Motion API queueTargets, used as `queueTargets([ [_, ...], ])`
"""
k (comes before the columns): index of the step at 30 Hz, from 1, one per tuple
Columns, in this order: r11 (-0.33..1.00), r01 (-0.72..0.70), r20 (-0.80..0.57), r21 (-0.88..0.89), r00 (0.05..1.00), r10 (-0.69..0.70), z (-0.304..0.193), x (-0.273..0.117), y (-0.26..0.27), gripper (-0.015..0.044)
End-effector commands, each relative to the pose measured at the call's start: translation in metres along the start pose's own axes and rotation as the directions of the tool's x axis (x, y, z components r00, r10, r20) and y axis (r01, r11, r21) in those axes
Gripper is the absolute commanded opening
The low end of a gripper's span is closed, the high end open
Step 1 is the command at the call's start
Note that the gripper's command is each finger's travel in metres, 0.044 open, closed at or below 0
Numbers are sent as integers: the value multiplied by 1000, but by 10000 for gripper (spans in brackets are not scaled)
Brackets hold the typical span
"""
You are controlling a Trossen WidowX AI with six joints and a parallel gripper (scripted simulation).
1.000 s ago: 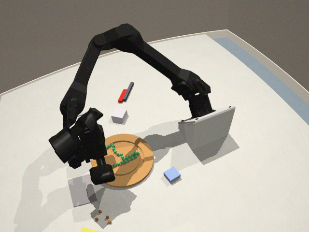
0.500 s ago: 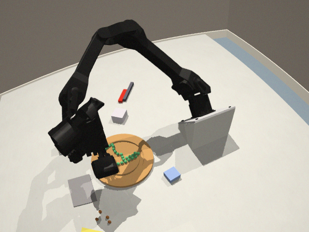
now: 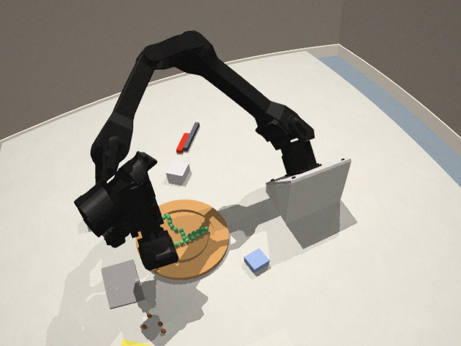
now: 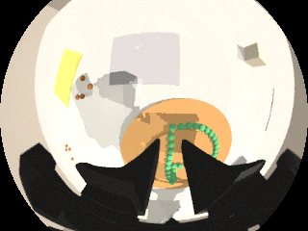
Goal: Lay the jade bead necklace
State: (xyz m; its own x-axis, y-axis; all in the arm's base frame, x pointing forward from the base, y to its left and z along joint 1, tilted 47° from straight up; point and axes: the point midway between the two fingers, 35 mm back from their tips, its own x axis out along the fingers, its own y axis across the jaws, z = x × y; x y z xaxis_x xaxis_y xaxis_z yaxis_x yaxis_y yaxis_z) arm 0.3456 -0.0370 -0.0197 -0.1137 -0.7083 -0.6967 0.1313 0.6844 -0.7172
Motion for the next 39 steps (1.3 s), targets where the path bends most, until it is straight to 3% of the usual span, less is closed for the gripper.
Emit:
queueTargets([
  [1, 1000, 7, -3, -6, 1000, -7, -1, 8, -1, 120],
  [13, 1000, 8, -6, -9, 1000, -8, -2, 22, -2, 120],
  [18, 1000, 3, -7, -2, 1000, -3, -2, 20, -2, 0],
  [39, 1000, 3, -7, -2, 1000, -3, -2, 20, -2, 0],
])
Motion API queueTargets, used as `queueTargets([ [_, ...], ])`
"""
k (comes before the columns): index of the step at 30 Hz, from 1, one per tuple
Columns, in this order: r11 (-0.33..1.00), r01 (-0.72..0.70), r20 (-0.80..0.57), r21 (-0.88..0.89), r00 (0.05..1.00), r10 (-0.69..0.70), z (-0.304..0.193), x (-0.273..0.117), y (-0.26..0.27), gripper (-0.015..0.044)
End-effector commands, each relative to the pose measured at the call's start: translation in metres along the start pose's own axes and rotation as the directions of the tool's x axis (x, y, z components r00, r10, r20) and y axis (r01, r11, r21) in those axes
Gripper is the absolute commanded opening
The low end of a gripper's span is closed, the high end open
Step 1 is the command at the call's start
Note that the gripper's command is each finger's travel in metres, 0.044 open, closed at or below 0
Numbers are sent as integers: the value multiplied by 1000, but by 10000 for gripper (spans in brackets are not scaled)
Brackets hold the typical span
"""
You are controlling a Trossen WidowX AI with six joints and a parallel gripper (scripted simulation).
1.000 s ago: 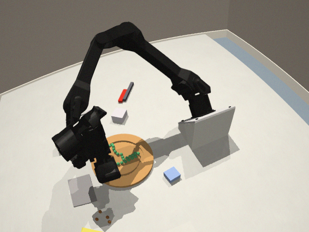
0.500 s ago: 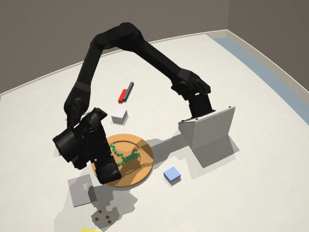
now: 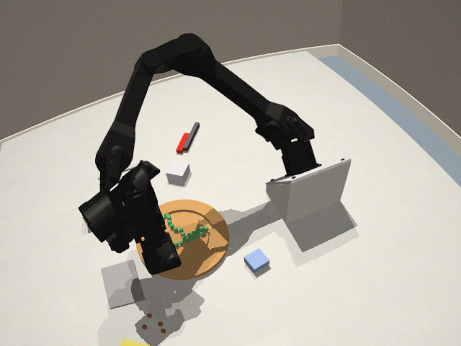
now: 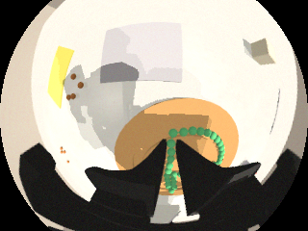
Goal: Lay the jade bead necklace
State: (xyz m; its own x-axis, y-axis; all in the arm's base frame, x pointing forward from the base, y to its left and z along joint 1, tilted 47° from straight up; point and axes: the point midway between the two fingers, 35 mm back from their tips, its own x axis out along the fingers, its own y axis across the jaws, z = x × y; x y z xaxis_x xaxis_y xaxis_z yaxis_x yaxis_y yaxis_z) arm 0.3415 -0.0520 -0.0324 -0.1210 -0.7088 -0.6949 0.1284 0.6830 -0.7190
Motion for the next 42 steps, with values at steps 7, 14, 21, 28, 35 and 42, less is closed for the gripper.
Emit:
queueTargets([
  [7, 1000, 0, 0, 0, 1000, 0, 0, 0, 0, 0],
  [14, 1000, 0, 0, 0, 1000, 0, 0, 0, 0, 0],
  [21, 1000, 4, 0, -4, 1000, -4, 0, -4, 0, 0],
  [28, 1000, 5, 1, -6, 1000, -5, 2, -6, 3, 0],
  [35, 1000, 5, 1, -6, 1000, -5, 6, -6, 10, 0],
  [42, 1000, 5, 1, -5, 1000, -5, 6, 0, 10, 0],
])
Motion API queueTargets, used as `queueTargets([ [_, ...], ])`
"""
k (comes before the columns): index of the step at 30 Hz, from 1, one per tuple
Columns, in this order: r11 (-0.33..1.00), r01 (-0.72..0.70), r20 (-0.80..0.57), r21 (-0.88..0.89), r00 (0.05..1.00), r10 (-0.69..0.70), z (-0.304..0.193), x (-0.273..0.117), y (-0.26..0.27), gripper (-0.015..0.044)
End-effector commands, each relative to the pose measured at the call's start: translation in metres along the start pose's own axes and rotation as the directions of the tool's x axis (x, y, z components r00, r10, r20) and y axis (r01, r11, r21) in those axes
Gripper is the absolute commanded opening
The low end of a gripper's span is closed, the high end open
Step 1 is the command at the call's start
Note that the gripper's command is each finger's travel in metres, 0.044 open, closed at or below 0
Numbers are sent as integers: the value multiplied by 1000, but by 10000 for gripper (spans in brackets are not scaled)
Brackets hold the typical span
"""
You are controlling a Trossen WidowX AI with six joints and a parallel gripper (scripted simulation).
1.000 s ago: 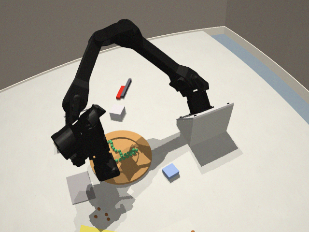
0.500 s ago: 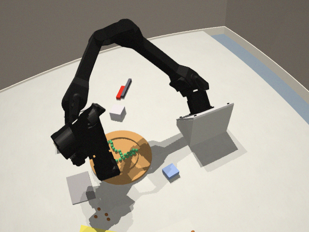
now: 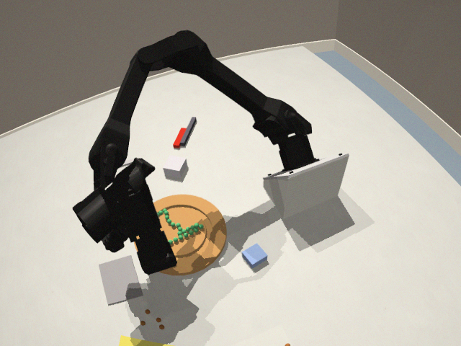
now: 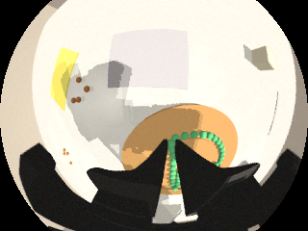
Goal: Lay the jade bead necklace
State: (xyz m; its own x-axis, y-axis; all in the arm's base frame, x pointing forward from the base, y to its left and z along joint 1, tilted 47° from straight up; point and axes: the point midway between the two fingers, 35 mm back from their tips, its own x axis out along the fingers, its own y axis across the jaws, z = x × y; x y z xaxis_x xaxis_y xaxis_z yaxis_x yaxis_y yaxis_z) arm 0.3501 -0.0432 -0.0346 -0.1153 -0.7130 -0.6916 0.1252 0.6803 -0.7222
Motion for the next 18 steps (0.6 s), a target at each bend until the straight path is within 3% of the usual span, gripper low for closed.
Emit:
queueTargets([
  [1, 1000, 0, -5, -3, 1000, -1, -1, 7, 1, 0],
  [4, 1000, 1, -5, -3, 1000, -1, -1, 8, 1, 0],
  [18, 1000, -1, -2, 2, 1000, 1, 0, 3, 1, 368],
])
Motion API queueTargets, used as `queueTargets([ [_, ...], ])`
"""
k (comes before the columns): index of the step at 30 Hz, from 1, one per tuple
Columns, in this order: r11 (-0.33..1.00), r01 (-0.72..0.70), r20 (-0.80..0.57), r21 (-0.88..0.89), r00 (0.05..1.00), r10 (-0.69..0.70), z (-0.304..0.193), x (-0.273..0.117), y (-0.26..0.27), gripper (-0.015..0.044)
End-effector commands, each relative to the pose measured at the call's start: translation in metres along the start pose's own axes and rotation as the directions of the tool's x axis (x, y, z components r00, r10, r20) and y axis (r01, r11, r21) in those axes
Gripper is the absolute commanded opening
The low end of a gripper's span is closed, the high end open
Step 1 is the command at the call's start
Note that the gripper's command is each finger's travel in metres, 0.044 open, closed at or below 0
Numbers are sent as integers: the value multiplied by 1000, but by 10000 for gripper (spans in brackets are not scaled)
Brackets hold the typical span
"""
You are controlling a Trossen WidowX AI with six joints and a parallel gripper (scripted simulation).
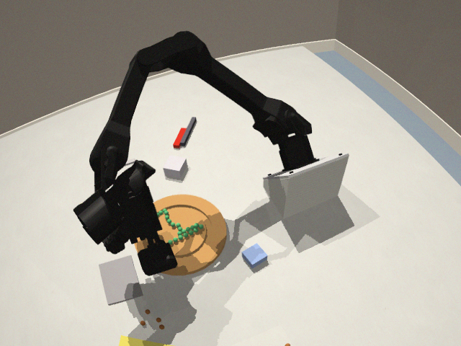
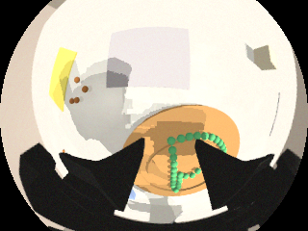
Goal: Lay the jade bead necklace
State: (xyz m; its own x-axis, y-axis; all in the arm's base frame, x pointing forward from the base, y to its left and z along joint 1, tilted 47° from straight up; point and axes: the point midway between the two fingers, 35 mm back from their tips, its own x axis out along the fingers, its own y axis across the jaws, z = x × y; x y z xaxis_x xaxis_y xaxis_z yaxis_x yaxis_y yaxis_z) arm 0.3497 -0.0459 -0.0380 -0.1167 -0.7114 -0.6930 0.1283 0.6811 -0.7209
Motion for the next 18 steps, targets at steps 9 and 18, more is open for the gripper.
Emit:
queueTargets([
  [9, 1000, 2, -4, -6, 1000, -2, -1, -5, 0, 440],
  [18, 1000, 2, -4, -6, 1000, -2, -1, -5, 0, 440],
])
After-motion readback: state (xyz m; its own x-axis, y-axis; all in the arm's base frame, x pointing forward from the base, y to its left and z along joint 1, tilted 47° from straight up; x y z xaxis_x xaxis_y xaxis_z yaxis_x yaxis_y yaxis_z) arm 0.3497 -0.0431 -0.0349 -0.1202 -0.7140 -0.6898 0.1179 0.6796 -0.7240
